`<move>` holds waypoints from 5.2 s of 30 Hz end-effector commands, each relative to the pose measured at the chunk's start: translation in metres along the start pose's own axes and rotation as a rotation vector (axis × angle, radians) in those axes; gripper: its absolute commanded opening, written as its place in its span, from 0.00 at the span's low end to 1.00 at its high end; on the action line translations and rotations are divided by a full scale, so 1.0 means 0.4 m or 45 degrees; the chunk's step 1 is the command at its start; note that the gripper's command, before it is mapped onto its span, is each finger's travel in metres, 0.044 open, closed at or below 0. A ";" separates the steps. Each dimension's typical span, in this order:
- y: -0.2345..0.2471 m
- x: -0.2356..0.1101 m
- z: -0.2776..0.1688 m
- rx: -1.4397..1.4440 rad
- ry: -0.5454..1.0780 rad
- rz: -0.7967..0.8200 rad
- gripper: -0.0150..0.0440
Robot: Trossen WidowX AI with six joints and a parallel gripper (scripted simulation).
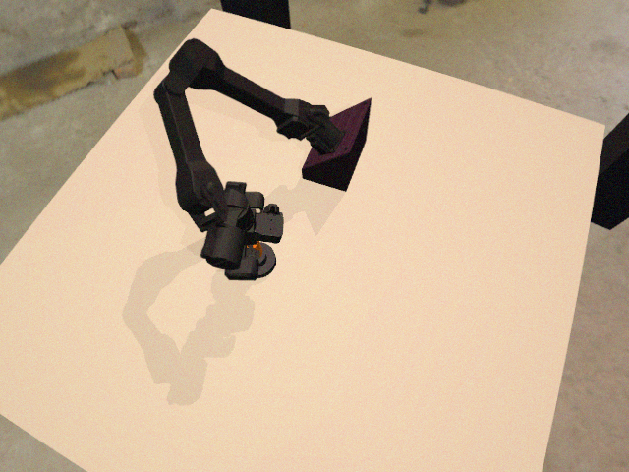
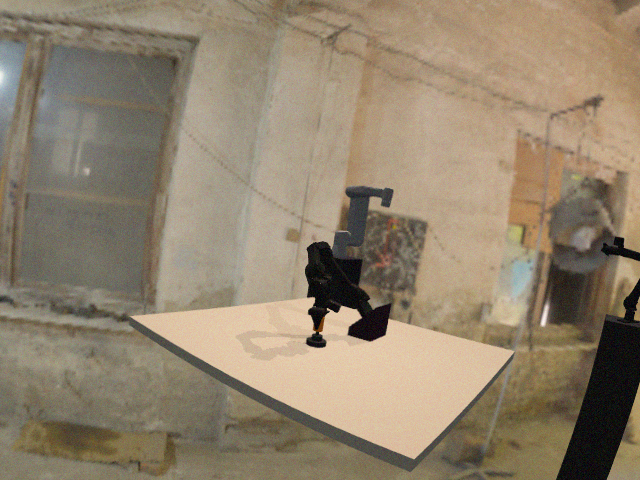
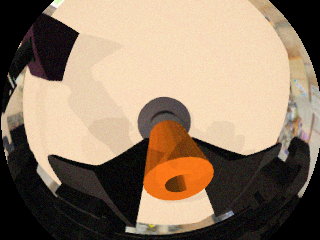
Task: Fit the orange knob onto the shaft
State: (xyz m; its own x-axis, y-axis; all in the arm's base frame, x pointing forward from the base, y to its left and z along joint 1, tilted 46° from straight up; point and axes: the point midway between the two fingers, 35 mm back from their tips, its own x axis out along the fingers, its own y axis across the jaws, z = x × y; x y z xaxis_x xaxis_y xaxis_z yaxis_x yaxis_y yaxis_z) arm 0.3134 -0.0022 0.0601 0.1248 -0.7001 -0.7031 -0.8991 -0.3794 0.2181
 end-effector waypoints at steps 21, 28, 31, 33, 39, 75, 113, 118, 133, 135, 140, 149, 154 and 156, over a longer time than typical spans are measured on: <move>0.001 -0.002 0.001 -0.002 0.002 -0.006 0.25; 0.000 -0.006 -0.001 -0.160 0.003 -0.006 0.25; -0.005 -0.007 -0.002 -0.268 0.003 -0.006 0.25; -0.007 -0.005 -0.001 -0.268 0.003 -0.006 0.25; -0.006 0.000 0.001 -0.268 0.003 -0.006 0.25; 0.002 0.002 0.003 -0.268 0.003 -0.006 0.25; -0.003 -0.004 -0.003 -0.268 0.003 -0.006 0.25; -0.003 0.006 -0.002 -0.268 0.003 -0.006 0.25; 0.001 -0.005 0.004 -0.301 0.003 -0.006 0.25; 0.001 -0.005 0.005 -0.377 0.003 -0.006 0.25; 0.005 -0.003 0.012 -0.535 0.003 -0.006 0.25; 0.004 -0.003 0.011 -0.535 0.004 -0.006 0.25; 0.001 -0.002 0.007 -0.535 0.004 -0.006 0.25; -0.001 -0.002 0.004 -0.535 0.004 -0.006 0.25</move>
State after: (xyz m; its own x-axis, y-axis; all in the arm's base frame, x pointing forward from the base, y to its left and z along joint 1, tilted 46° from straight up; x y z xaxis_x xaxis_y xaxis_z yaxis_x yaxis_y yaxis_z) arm 0.3099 -0.0018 0.0577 0.1228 -0.7019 -0.7016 -0.6502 -0.5910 0.4774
